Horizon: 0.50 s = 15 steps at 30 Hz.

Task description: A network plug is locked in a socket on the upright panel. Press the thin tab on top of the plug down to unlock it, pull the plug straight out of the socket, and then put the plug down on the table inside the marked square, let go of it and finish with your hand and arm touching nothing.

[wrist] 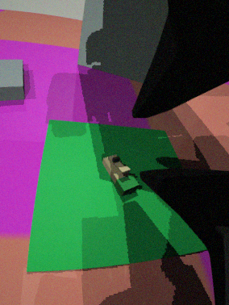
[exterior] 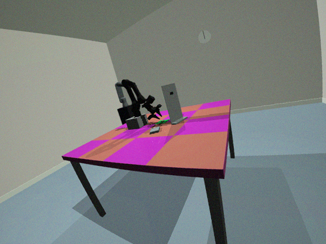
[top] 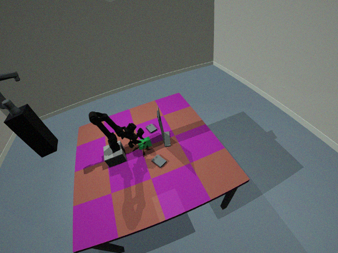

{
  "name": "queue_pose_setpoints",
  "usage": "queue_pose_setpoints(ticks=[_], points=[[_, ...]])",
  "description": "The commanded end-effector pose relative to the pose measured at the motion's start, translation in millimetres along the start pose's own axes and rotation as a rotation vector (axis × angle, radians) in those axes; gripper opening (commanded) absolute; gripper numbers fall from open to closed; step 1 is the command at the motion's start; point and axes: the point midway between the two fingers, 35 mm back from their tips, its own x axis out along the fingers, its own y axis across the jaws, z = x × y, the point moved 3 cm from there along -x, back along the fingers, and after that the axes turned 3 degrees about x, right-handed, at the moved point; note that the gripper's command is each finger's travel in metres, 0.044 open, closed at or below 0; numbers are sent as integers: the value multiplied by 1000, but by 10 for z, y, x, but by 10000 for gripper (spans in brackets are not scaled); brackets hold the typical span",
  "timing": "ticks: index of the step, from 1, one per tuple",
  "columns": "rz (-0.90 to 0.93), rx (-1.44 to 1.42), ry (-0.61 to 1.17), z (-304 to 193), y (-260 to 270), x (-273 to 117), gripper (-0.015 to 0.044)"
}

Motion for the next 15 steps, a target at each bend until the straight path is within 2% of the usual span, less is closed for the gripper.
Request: queue_pose_setpoints(ticks=[1,15], points=[[4,-2,-3,3,0,-15,156],[4,-2,-3,6,-85,-76,156]])
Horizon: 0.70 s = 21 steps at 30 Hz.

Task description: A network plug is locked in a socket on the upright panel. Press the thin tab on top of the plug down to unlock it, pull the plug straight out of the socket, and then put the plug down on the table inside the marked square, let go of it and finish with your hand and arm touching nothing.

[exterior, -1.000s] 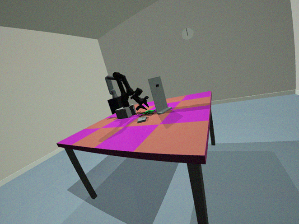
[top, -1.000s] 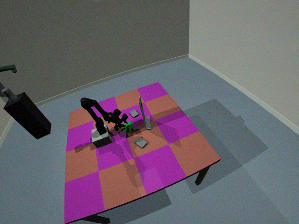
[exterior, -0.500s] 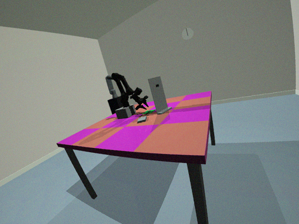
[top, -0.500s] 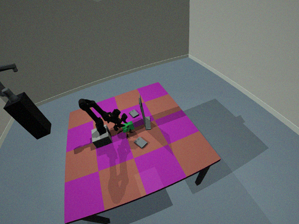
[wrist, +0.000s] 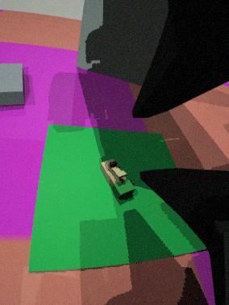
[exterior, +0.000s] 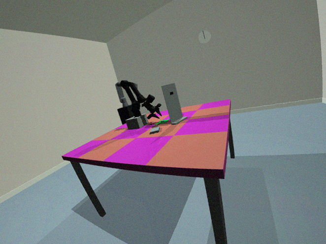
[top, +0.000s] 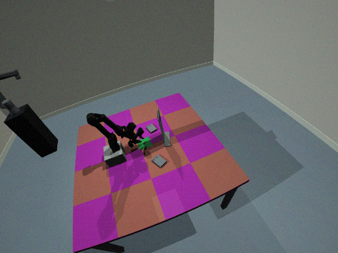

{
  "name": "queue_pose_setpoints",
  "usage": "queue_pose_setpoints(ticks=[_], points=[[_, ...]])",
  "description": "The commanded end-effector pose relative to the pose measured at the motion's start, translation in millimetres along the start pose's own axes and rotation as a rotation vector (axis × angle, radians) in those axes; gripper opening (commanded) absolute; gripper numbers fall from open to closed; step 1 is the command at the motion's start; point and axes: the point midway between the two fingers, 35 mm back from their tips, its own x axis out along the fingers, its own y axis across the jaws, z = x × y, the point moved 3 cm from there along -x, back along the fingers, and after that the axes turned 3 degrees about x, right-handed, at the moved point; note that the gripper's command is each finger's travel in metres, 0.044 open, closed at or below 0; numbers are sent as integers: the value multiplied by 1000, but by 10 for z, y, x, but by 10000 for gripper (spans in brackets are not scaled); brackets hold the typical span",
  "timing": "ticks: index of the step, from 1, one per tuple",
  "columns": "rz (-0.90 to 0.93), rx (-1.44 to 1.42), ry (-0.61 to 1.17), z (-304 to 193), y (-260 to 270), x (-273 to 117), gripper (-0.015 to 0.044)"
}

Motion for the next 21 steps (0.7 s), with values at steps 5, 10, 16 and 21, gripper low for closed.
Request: queue_pose_setpoints(ticks=[5,10,16,21], points=[[-5,-4,-4,8,-71,-40,156],[-5,-4,-4,9,-99,-67,156],[-5,-4,-4,10,-132,-101,156],[-6,-4,-4,11,-158,-131,156]])
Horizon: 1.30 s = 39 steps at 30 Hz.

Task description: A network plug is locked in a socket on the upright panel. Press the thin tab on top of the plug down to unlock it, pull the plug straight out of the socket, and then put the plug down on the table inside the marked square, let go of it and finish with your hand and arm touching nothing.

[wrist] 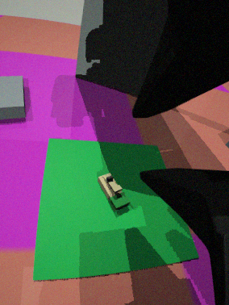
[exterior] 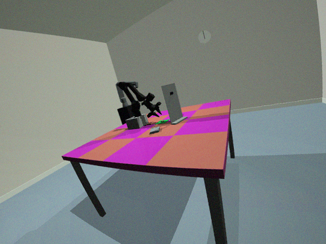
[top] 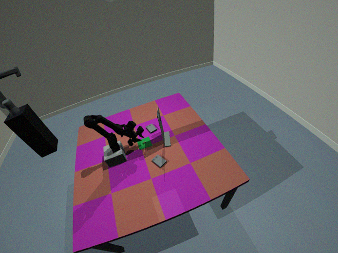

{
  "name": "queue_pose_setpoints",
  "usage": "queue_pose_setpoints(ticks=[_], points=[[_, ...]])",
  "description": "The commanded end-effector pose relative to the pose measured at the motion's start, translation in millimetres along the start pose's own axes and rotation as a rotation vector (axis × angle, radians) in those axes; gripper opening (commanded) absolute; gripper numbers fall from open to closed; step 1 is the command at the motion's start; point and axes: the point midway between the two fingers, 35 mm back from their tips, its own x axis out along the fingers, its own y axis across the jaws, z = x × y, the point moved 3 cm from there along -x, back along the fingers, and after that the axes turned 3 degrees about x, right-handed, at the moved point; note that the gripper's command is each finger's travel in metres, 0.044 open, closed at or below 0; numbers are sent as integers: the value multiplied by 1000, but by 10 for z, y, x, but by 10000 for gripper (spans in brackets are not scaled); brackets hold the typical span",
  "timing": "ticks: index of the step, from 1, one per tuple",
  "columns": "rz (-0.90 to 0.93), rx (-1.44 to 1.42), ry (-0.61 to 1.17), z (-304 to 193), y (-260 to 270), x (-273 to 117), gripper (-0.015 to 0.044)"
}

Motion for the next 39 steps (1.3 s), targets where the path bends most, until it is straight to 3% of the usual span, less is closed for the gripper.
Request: queue_pose_setpoints(ticks=[1,39], points=[[-5,-6,-5,8,-44,-28,156],[-5,-6,-5,16,-205,-310,156]])
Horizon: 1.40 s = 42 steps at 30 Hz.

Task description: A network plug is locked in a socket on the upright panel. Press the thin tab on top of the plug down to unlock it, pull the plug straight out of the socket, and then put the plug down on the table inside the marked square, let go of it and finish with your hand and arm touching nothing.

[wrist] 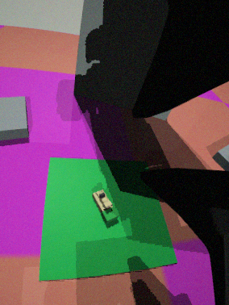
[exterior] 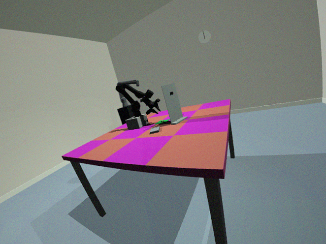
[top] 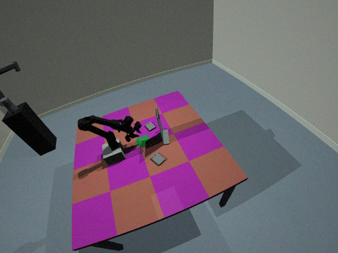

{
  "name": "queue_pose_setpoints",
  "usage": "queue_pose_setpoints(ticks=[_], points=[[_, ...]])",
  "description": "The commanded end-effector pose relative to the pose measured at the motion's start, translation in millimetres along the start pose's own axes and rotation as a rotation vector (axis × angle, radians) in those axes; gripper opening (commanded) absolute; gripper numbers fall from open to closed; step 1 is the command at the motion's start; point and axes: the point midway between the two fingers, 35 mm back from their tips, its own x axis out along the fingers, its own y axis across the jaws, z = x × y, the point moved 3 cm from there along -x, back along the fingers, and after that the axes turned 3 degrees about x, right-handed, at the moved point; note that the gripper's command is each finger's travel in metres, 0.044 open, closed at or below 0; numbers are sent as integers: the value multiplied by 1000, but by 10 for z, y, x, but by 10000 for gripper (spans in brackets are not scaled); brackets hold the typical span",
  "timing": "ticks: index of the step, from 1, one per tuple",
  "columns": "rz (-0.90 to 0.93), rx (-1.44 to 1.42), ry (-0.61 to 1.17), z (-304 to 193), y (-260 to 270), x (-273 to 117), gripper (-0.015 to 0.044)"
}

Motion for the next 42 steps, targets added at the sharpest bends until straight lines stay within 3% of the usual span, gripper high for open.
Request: queue_pose_setpoints(ticks=[1,28,42], points=[[-4,-6,-5,8,-33,-41,156],[0,0,0,5,-85,-244,156],[-7,-3,4,13,-394,-580,156]])
